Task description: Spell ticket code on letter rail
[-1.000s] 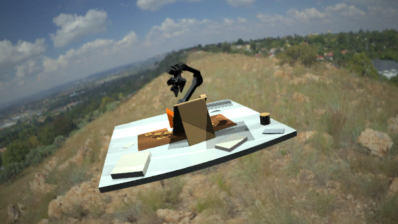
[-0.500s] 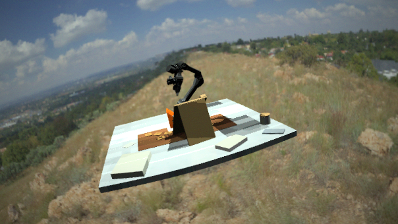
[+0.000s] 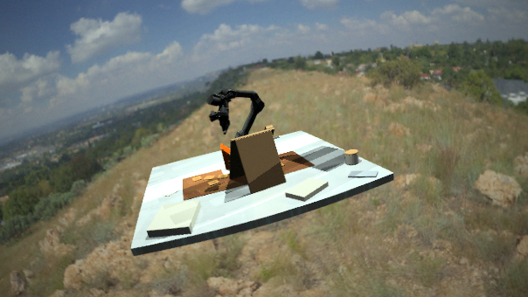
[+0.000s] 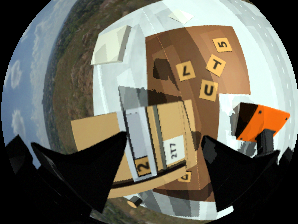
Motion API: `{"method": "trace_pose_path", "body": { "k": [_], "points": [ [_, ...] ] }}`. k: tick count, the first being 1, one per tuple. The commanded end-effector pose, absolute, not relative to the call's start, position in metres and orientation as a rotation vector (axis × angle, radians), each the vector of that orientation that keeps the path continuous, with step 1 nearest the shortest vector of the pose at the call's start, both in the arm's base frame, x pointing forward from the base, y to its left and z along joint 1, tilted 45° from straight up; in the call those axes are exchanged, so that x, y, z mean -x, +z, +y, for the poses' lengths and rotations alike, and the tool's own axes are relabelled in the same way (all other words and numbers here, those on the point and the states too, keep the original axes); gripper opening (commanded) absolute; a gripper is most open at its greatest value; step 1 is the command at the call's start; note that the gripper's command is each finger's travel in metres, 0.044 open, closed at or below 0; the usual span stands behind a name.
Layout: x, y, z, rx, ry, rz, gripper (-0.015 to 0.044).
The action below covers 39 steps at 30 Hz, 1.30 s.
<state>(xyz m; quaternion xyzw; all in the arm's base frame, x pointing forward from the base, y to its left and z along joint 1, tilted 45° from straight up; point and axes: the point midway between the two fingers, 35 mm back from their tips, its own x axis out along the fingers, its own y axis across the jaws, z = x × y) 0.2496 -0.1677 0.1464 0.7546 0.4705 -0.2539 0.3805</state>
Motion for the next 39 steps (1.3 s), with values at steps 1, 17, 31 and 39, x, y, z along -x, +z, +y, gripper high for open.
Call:
{"method": "trace_pose_path", "body": {
  "k": [1, 17, 31, 39],
  "points": [
    [-0.25, 0.076, -0.171, -1.975, -0.781, 1.344, 0.034],
    [-0.205, -0.109, -0.133, -1.971, -1.186, 1.709, 0.034],
    [-0.206, -0.129, -0.121, -1.972, -1.185, 1.709, 0.034],
    [-0.206, -0.137, -0.114, -1.972, -1.184, 1.709, 0.034]
  ]
}}
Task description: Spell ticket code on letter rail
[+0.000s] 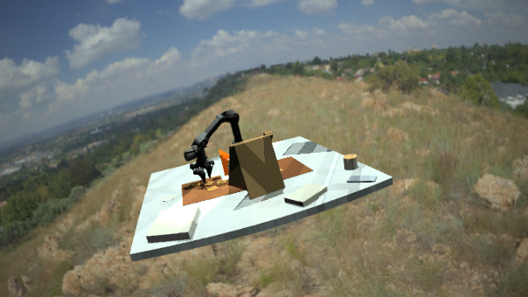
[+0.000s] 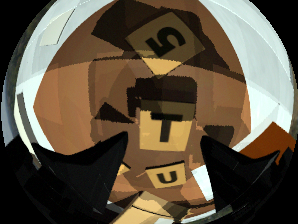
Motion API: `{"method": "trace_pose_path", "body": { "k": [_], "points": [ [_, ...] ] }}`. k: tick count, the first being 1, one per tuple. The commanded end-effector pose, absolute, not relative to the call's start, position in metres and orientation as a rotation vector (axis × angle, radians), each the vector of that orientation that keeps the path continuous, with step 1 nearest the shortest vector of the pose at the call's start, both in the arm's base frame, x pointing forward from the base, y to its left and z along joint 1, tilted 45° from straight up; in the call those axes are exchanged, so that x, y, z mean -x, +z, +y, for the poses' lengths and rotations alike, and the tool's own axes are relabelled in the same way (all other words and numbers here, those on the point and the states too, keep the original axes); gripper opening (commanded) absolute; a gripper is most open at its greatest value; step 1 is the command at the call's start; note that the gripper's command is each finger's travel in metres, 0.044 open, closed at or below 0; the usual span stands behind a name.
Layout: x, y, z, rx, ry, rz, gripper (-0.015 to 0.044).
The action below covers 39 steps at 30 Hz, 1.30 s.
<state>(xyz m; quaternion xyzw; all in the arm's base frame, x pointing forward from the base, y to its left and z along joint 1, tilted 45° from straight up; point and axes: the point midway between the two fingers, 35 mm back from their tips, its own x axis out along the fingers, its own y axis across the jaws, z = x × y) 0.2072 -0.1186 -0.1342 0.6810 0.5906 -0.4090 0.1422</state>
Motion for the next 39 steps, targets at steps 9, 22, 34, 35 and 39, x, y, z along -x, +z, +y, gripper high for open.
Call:
{"method": "trace_pose_path", "body": {
  "k": [9, 22, 34, 35, 39],
  "points": [
    [-0.2061, -0.1374, -0.1145, -1.972, -1.184, 1.709, 0.034],
    [-0.2061, -0.1373, -0.1145, -1.972, -1.184, 1.709, 0.034],
    [-0.206, -0.1401, -0.1118, -1.972, -1.184, 1.709, 0.034],
    [-0.206, -0.1412, -0.1108, -1.972, -1.184, 1.709, 0.034],
    [-0.2058, -0.1459, -0.1062, -1.972, -1.184, 1.71, 0.034]
  ]
}}
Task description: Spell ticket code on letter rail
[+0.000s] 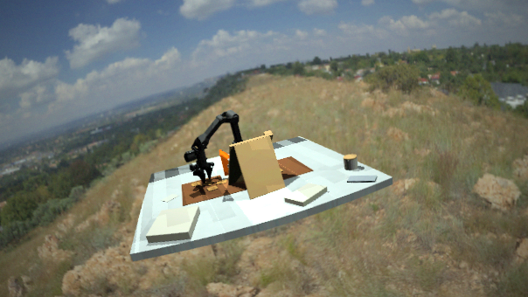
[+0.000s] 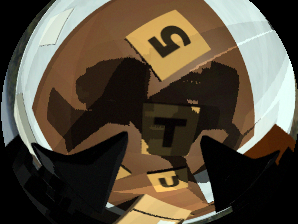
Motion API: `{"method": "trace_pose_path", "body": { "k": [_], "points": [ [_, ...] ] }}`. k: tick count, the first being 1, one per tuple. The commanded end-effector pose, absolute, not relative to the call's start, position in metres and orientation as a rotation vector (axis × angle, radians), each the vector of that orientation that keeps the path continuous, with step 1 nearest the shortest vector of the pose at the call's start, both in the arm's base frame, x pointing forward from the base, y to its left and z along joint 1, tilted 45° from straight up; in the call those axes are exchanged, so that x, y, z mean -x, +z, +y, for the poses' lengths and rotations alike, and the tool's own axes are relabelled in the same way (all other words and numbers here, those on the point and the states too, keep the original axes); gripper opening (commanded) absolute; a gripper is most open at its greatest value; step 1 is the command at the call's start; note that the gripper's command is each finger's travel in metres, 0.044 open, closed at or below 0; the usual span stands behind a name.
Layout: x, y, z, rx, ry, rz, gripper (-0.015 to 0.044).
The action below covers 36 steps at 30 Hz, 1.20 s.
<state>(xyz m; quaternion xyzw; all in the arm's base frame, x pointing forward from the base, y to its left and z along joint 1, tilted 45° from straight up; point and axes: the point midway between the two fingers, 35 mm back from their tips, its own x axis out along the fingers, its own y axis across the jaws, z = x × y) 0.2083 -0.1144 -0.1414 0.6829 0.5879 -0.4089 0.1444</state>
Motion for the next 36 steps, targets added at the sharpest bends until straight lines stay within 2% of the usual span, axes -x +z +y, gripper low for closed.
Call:
{"method": "trace_pose_path", "body": {
  "k": [1, 36],
  "points": [
    [-0.2057, -0.1471, -0.105, -1.972, -1.184, 1.71, 0.034],
    [-0.2054, -0.1511, -0.1009, -1.972, -1.184, 1.71, 0.034]
  ]
}}
